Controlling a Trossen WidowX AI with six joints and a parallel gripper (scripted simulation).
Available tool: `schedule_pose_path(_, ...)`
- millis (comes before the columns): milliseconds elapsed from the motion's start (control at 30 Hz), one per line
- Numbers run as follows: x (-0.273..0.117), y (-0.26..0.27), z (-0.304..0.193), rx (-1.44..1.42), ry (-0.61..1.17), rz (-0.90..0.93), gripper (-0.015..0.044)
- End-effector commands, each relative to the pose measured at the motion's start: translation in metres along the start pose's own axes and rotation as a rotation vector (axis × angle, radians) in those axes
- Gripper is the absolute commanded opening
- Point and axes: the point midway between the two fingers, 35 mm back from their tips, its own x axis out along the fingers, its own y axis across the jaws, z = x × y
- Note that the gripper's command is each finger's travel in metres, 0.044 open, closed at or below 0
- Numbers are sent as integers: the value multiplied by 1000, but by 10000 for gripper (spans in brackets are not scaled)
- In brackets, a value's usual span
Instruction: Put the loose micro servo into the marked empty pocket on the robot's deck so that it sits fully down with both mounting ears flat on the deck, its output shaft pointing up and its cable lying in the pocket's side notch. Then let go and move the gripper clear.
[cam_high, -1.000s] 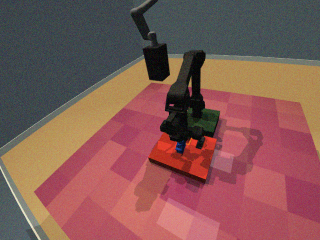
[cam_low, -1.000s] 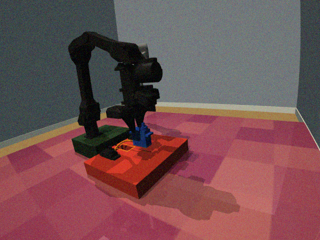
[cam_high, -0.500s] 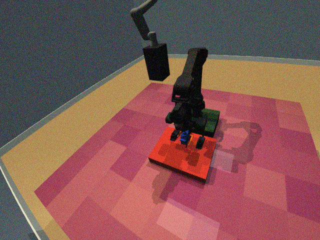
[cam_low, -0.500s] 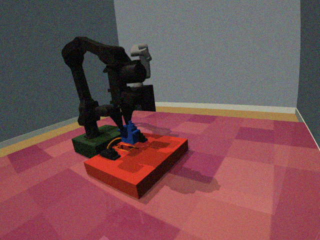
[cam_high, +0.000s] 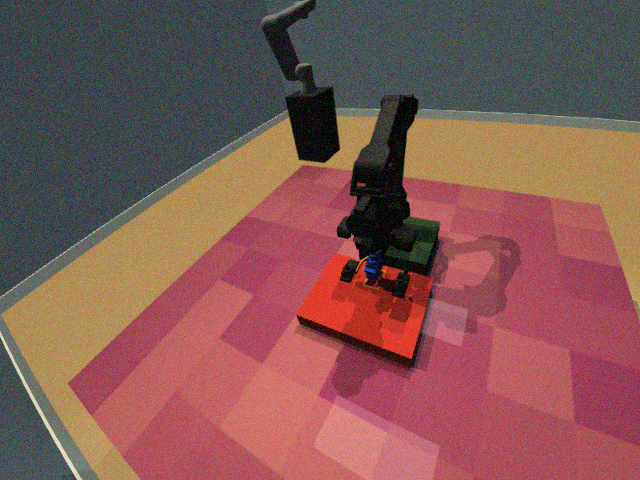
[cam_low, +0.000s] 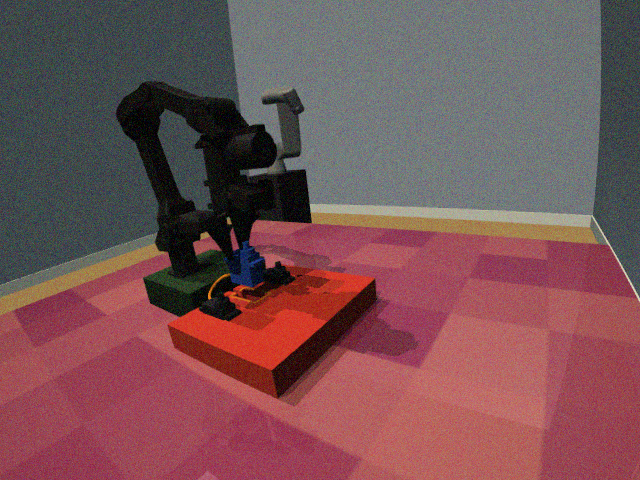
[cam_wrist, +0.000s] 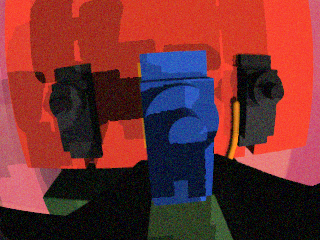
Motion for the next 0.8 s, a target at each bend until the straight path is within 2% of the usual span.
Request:
schedule_pose_path(0,5,-1,0,4,-4,-4,0)
schedule_pose_path(767,19,-1,0,4,-4,-4,0)
